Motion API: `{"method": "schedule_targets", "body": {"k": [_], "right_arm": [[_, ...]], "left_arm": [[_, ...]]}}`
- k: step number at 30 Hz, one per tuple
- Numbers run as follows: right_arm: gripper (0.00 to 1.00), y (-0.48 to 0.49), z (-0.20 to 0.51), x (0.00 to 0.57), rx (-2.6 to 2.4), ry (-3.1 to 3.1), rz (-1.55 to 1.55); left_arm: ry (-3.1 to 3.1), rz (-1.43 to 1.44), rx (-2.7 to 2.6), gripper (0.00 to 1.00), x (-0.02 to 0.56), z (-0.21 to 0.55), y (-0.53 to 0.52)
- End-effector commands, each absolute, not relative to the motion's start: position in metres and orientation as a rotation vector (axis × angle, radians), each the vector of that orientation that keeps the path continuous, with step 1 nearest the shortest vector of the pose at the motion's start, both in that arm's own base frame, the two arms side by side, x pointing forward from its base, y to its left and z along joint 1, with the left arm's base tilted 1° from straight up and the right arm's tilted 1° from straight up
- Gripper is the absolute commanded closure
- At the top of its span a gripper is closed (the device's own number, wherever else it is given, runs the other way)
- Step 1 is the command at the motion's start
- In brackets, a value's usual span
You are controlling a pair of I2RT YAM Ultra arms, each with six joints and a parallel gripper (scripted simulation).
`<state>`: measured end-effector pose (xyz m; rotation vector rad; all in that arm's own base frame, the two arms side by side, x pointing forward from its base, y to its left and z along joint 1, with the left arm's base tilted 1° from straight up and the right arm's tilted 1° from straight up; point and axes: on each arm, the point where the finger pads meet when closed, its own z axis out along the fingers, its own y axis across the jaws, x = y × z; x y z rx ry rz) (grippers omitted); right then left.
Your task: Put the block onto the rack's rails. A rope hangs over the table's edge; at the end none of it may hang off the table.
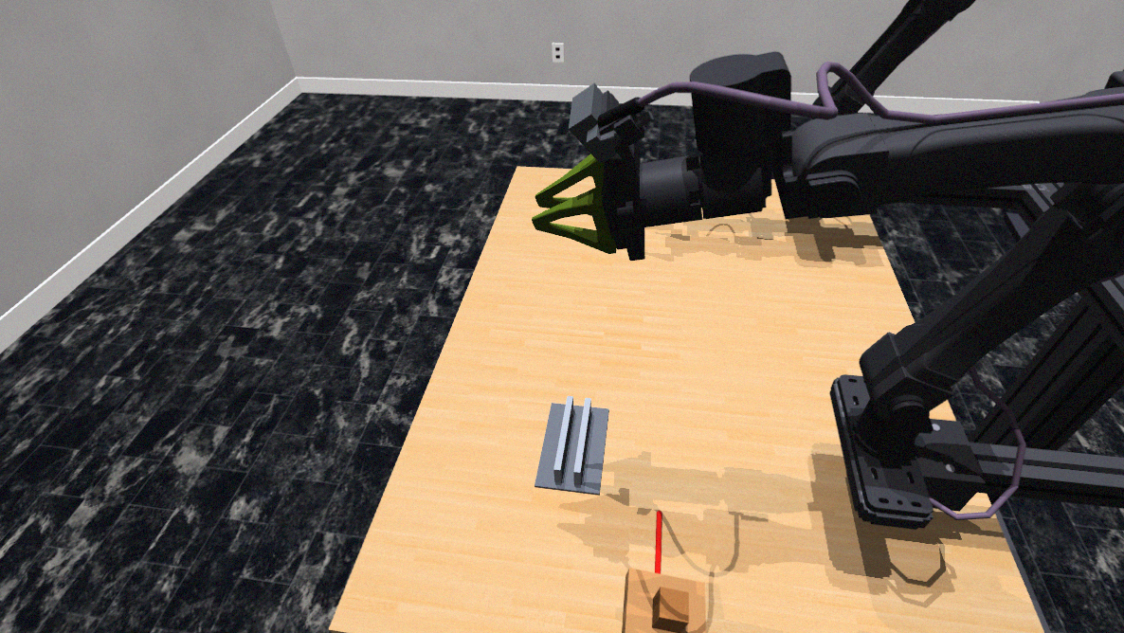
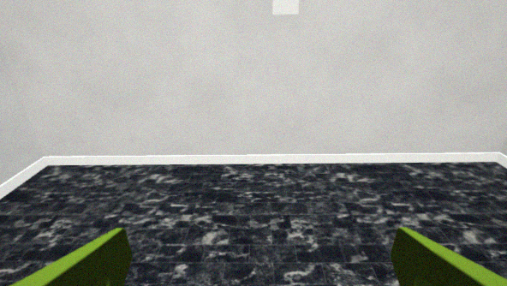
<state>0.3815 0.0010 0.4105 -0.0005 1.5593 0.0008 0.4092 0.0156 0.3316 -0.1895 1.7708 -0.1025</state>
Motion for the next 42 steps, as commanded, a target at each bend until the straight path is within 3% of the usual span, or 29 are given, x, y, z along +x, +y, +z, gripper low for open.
{"method": "schedule_targets", "body": {"k": [1, 22, 42], "right_arm": [[0.00, 0.006, 0.452, 0.368, -0.019, 1.457, 0.009], [0.00, 0.006, 0.452, 0.368, -0.019, 1.457, 0.009], [0.00, 0.006, 0.452, 0.368, -0.019, 1.457, 0.009]], "left_arm": [[1.829, -0.150, -0.302, 0.69, 0.415, 0.308, 0.026], [2.067, -0.257, -0.715, 0.69, 0.422, 0.191, 0.049], [2.246, -0.252, -1.293, 0.69, 0.377, 0.056, 0.069]]}}
